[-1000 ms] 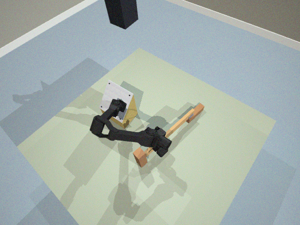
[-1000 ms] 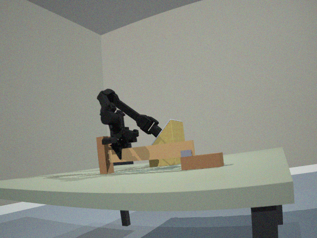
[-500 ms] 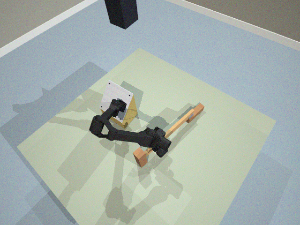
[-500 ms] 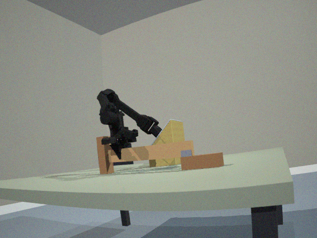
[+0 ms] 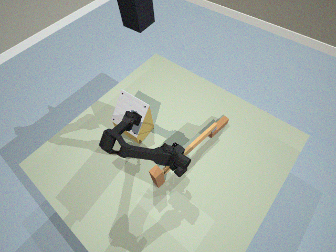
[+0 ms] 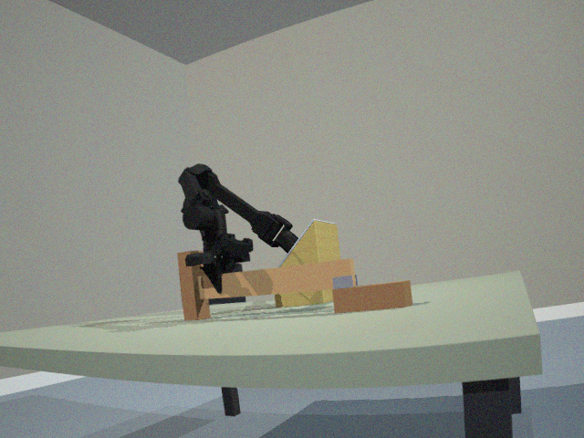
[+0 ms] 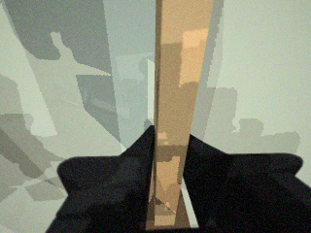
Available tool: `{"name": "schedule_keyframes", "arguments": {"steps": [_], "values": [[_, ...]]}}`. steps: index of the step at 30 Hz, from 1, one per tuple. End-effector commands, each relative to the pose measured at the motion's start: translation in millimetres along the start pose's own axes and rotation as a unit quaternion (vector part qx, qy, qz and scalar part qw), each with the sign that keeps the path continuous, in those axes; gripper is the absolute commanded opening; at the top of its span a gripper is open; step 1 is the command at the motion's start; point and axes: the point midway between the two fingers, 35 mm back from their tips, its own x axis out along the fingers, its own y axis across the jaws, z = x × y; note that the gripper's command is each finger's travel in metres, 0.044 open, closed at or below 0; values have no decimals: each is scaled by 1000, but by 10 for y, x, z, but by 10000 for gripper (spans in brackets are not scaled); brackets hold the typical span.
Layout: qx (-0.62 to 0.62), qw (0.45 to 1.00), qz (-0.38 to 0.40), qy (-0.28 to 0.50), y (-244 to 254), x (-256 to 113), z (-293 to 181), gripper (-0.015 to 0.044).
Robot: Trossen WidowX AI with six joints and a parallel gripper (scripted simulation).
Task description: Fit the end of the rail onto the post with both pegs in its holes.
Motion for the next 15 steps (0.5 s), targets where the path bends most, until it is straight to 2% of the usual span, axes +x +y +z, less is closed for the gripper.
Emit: {"name": "schedule_keyframes", "arguments": {"steps": [1, 8, 15], "values": [[0, 1000, -4, 1, -11, -29, -43, 0], [0, 1000, -4, 1, -12, -23, -65, 0], [0, 1000, 0, 0, 1, 1, -26, 184]]}}
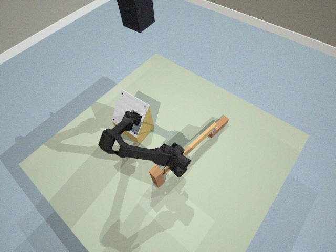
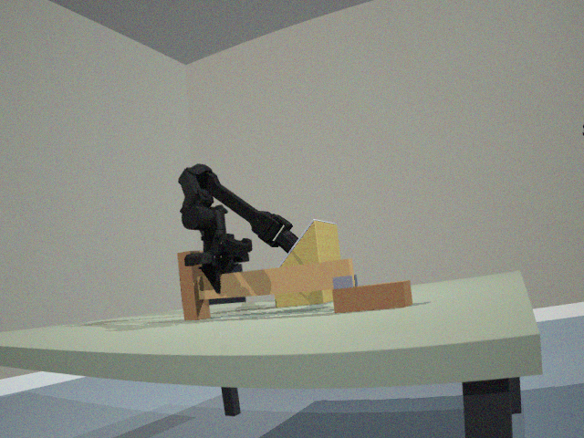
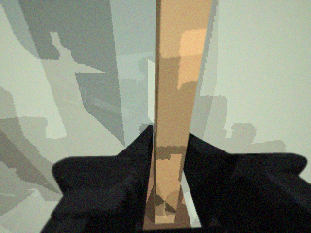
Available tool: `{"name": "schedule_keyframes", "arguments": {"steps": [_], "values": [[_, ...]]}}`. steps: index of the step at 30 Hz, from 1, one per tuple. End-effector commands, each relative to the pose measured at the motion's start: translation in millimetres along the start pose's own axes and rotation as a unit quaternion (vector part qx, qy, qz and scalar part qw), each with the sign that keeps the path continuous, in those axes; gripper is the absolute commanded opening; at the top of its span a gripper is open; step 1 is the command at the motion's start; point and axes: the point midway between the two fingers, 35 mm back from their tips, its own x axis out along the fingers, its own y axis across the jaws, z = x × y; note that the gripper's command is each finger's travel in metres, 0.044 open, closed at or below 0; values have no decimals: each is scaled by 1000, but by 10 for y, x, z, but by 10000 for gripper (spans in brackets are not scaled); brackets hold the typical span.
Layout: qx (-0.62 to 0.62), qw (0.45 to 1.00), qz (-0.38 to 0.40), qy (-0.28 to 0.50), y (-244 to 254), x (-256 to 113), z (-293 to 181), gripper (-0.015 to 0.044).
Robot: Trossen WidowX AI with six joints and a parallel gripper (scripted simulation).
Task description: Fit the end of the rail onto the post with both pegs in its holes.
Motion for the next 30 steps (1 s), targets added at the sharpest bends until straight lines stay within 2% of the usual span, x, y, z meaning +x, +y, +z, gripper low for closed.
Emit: {"name": "schedule_keyframes", "arguments": {"steps": [1, 10, 17, 22, 30], "values": [[0, 1000, 1, 0, 2, 3, 2, 210], [0, 1000, 1, 0, 2, 3, 2, 440], [0, 1000, 0, 0, 0, -13, 20, 440], [1, 1000, -3, 0, 4, -299, 308, 440], [1, 1000, -3, 0, 4, -299, 308, 440]]}}
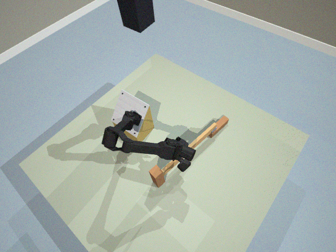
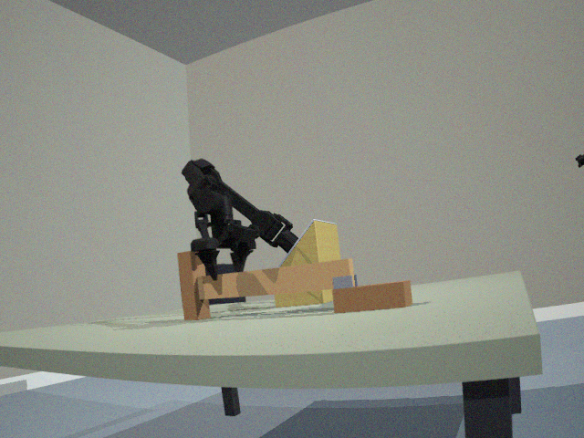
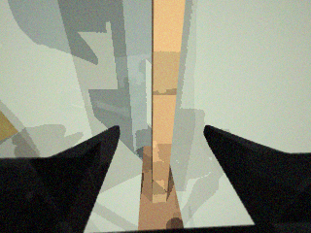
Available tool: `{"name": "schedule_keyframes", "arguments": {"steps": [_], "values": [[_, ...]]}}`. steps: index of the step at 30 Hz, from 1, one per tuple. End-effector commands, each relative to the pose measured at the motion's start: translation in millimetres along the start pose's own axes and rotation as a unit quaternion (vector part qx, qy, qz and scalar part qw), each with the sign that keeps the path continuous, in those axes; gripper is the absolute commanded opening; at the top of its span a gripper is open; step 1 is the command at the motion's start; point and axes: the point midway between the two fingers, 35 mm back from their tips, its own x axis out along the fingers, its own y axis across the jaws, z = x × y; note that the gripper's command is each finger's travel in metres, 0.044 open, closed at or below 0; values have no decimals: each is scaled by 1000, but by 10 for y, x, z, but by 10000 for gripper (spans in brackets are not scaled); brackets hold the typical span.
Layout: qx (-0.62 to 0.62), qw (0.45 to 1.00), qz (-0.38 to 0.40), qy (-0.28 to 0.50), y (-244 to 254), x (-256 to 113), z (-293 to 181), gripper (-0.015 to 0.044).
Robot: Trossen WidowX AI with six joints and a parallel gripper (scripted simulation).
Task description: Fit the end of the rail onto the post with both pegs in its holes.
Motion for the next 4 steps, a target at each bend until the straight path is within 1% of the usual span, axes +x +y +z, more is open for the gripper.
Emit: {"name": "schedule_keyframes", "arguments": {"steps": [1, 4], "values": [[-1, 1000, 4, 1, 14, 10, 29, 440], [-1, 1000, 4, 1, 14, 10, 29, 440]]}}
